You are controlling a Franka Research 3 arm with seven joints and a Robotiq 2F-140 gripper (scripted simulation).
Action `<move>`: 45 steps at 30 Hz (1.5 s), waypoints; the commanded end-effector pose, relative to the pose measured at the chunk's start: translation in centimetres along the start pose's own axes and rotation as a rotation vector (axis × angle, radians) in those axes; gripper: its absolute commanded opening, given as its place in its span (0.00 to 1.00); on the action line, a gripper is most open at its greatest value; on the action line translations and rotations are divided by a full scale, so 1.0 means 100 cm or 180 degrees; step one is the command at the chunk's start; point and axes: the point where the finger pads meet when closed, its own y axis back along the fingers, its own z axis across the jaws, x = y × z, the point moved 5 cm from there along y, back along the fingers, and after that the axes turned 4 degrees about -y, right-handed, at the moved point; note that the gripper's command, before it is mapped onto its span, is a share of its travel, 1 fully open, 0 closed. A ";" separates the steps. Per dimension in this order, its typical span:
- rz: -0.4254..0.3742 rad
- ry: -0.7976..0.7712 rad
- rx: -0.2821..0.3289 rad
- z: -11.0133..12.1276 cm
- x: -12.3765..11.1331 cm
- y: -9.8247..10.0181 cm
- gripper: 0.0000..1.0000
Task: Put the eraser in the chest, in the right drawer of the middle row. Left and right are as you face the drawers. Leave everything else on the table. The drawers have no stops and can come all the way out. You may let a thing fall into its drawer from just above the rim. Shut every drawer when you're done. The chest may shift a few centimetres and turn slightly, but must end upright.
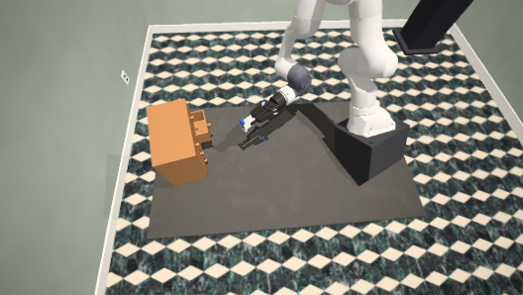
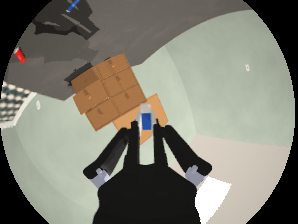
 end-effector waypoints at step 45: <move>-0.0032 0.0870 0.1028 -0.063 0.005 0.034 0.20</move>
